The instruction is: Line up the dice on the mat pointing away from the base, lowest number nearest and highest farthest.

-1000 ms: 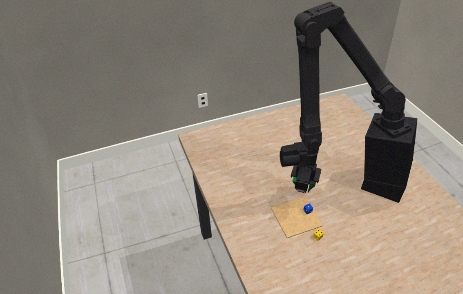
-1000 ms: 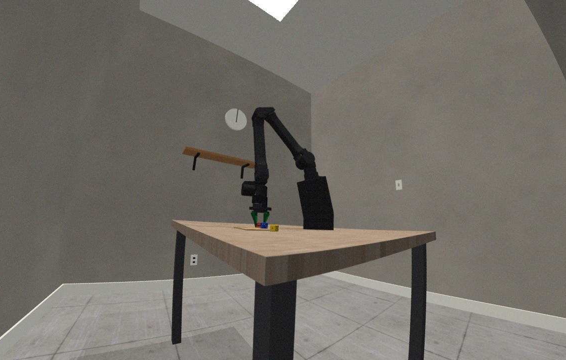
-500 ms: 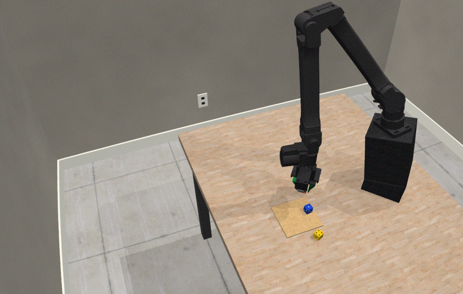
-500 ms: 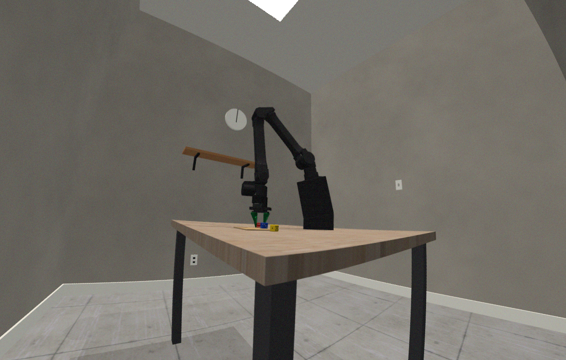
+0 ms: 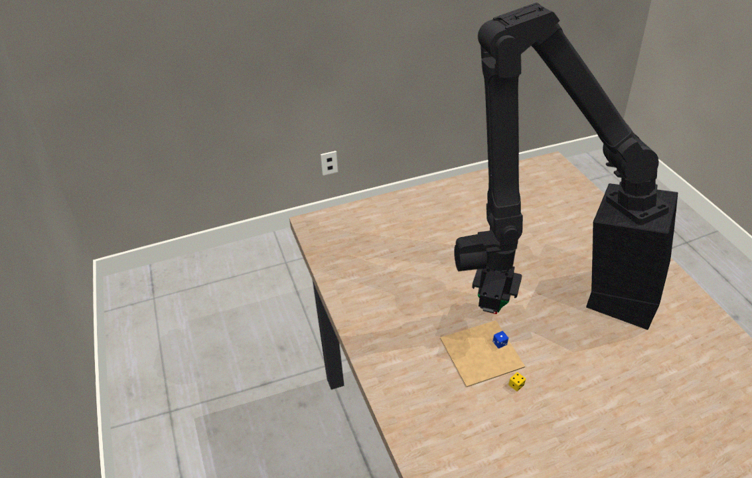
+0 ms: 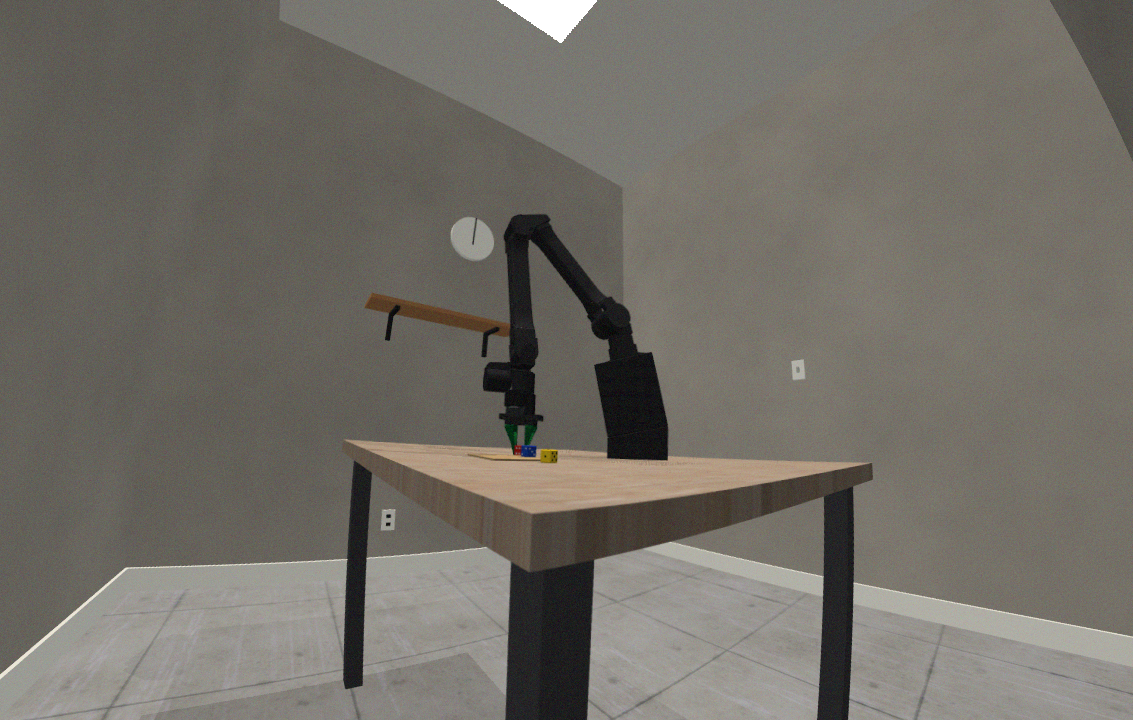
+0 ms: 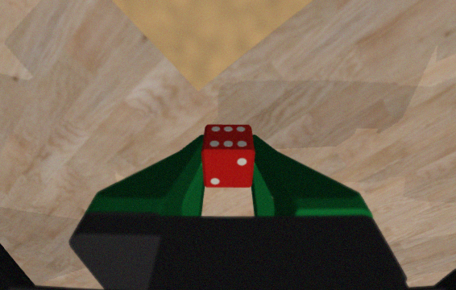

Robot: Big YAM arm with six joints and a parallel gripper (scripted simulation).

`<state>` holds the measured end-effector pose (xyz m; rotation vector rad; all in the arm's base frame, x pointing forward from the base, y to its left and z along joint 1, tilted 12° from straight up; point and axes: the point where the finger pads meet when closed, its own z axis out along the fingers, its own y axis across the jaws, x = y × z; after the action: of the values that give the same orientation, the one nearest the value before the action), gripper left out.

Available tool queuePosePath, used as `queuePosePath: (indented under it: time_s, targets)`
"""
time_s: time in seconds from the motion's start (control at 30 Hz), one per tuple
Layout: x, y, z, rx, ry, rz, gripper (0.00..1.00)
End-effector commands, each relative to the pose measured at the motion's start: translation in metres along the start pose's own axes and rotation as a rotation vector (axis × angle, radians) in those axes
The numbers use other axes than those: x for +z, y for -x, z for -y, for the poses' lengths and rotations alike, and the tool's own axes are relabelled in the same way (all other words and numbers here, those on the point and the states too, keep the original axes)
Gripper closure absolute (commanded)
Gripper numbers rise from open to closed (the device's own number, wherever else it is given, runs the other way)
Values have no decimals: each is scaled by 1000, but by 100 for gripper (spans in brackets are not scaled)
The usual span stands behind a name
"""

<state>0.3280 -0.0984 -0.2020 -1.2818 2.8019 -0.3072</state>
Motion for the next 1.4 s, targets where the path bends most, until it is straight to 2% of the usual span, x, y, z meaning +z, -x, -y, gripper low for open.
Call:
queuePosePath:
  time_s: [0.0,0.7,0.73,0.77,0.93,1.0,1.23,1.37]
  targets:
    - [-4,4,13,1,-33,20,80]
    - [-8,5,16,2,-42,24,80]
    - [-9,5,14,1,-40,24,80]
    - [-11,2,6,-2,-19,13,80]
    - [-36,6,4,-1,-17,13,80]
    - [-36,6,4,-1,-17,13,80]
    - [-87,5,3,0,-18,13,80]
    - [-104,5,3,1,-18,13,80]
